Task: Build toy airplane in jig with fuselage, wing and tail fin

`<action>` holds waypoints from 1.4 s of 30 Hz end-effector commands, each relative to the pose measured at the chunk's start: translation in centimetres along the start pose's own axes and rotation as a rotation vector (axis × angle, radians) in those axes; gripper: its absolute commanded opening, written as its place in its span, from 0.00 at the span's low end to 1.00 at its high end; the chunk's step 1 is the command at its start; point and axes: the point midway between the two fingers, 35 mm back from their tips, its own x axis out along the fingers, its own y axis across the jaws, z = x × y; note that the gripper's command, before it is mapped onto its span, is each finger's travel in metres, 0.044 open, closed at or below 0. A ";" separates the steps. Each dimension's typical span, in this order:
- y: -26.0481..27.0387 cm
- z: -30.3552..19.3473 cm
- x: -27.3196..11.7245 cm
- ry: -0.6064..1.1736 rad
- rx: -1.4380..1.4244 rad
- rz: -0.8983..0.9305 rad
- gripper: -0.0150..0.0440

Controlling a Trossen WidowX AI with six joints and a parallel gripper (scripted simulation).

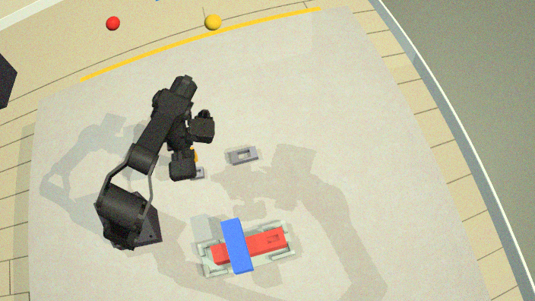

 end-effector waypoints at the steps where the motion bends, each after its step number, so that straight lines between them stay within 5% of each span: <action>1: 0.1 0.1 -1.5 -0.001 0.008 0.009 0.25; 18: -0.5 -0.4 -6.5 -0.004 0.007 0.005 0.25; 42: -3.0 4.2 -6.4 -0.002 -0.026 0.046 0.25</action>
